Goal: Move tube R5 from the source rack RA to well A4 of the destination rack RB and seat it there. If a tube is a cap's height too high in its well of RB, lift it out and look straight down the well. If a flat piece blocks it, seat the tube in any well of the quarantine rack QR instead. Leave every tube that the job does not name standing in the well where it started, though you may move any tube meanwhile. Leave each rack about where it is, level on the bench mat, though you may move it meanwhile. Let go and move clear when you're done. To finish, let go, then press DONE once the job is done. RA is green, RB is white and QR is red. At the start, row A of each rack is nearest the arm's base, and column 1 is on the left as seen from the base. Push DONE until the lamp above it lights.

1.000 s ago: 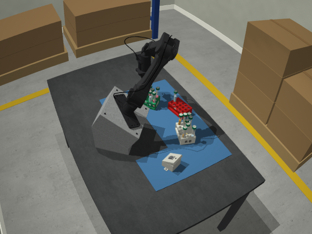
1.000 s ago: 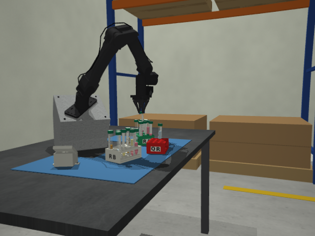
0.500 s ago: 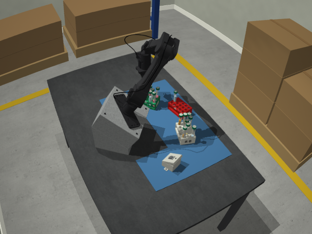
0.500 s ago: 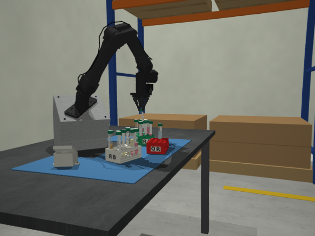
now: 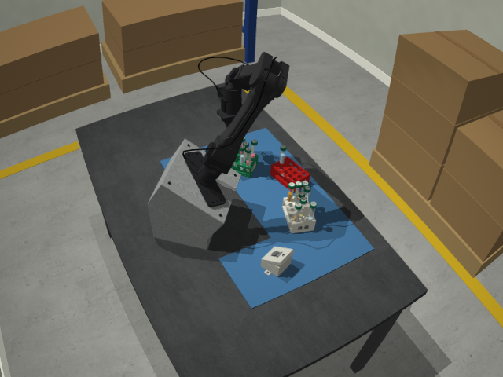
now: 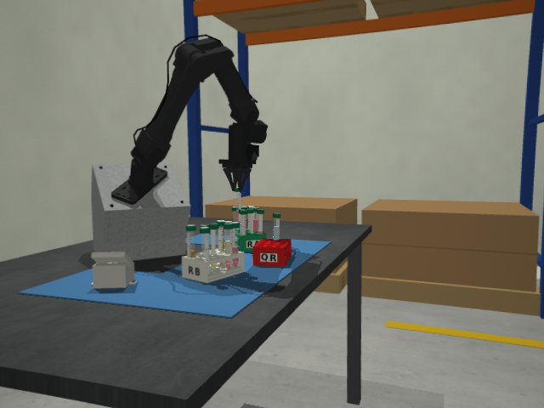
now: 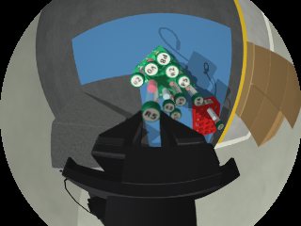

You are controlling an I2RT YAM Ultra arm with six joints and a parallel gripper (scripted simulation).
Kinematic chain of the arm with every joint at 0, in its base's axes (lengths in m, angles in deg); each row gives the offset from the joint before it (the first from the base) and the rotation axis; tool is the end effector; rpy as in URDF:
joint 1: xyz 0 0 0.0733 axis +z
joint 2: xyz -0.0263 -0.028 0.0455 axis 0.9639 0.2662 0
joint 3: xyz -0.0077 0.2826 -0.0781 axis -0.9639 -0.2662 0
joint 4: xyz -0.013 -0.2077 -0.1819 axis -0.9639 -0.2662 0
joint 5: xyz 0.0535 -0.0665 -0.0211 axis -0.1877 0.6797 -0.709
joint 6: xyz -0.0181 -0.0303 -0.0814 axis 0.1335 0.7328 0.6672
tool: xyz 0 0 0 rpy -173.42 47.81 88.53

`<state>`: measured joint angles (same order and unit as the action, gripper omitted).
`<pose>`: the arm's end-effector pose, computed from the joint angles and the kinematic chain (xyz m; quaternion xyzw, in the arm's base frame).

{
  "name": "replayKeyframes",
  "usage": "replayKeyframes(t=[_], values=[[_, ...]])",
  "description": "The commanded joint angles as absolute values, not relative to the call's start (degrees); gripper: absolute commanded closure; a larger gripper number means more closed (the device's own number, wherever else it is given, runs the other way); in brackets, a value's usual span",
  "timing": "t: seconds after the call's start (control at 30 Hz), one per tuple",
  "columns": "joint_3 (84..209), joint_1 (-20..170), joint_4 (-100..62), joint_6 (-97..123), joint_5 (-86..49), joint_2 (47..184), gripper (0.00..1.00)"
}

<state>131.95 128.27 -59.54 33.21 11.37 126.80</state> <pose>0.2157 0.2283 0.0851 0.6024 -0.7506 0.2715 0.0020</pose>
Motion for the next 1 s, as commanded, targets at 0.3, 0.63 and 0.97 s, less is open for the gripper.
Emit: replayKeyframes(t=[0.3, 0.63, 0.97], values=[[127.6, 130.83, -57.77, 31.08, 10.54, 122.18, 1.0], [123.78, 132.11, -57.16, 29.62, 10.33, 119.72, 1.0], [120.83, 133.25, -56.77, 28.32, 10.15, 117.81, 1.0]])
